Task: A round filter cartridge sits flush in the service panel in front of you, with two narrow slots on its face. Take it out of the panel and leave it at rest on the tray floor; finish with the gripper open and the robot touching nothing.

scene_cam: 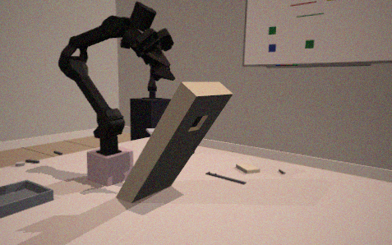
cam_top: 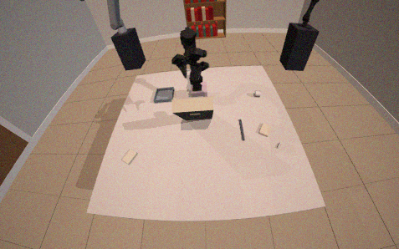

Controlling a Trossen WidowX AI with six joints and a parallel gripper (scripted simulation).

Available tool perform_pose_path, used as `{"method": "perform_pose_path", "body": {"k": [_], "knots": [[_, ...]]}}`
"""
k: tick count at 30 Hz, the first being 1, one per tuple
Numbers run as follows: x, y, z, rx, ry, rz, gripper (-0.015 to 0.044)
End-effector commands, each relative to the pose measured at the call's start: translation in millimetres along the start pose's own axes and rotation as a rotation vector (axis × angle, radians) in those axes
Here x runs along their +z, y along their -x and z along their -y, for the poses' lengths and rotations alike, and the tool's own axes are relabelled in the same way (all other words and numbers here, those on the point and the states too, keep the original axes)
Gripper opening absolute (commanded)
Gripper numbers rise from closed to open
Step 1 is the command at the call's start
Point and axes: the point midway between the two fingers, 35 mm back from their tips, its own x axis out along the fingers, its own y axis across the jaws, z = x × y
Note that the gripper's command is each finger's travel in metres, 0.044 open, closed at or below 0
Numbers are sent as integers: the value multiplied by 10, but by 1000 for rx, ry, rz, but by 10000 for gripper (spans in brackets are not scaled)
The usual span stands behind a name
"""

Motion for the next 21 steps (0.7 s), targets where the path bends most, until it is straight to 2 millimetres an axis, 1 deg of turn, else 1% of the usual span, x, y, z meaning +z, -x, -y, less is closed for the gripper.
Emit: {"method": "perform_pose_path", "body": {"k": [1,3,6,8,10,15,21], "knots": [[35,51,37,6,-18,-14,360],[-112,-47,-101,50,-132,-72,308],[-470,-221,-427,124,-399,-226,305],[-717,-295,-645,151,-577,-344,305],[-877,-325,-783,157,-690,-424,305],[-900,-338,-803,158,-704,-434,305],[-924,-427,-827,157,-705,-434,305]]}}
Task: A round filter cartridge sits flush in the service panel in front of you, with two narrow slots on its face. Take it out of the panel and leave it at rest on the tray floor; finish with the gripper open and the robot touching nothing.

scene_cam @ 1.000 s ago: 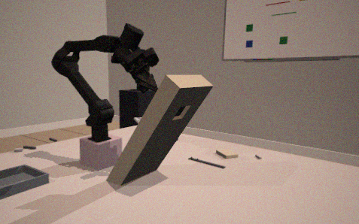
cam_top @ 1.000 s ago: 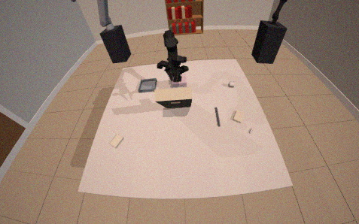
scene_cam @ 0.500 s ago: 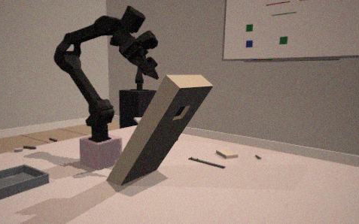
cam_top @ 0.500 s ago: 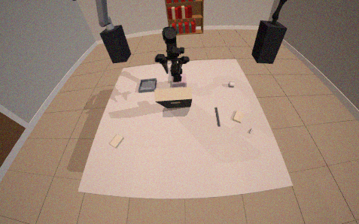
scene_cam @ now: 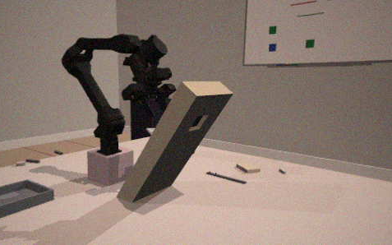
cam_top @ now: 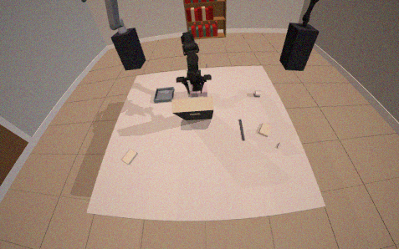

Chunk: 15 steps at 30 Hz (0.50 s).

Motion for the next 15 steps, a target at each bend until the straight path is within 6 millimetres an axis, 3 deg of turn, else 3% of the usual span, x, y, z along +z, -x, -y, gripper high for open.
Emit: {"method": "perform_pose_path", "body": {"k": [1,15], "knots": [[-14,-72,-9,4,-8,-9,305],[-14,-298,-10,4,-7,-8,305]]}}
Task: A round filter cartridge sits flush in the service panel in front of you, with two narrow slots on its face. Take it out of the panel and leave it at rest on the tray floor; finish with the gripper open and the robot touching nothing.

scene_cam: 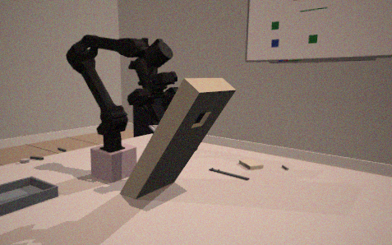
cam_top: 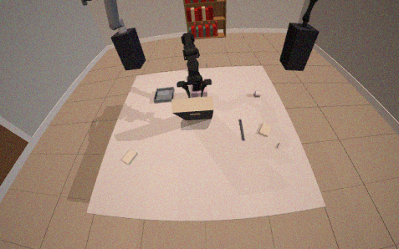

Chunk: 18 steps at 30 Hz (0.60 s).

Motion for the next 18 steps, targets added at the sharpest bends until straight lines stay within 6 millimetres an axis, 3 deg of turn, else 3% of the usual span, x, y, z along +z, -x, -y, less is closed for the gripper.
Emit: {"method": "perform_pose_path", "body": {"k": [1,11,13,18], "knots": [[-11,-65,-6,4,5,-4,305],[-23,-199,-4,4,5,-4,305],[-14,-169,3,0,0,-1,252],[-14,-169,3,0,0,-1,219]]}}
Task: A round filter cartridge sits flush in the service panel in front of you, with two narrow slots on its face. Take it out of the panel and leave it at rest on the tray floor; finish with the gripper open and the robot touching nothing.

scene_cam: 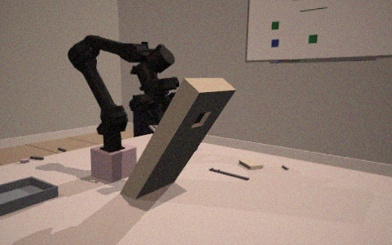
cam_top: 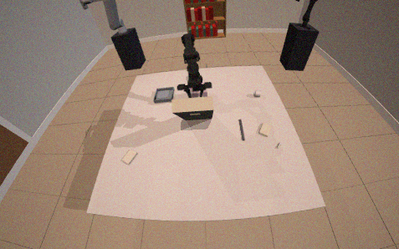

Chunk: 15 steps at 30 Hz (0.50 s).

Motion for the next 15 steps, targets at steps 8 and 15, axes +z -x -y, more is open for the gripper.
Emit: {"method": "perform_pose_path", "body": {"k": [8,15], "knots": [[9,9,0,0,0,2,87],[207,98,-1,0,0,1,0]]}}
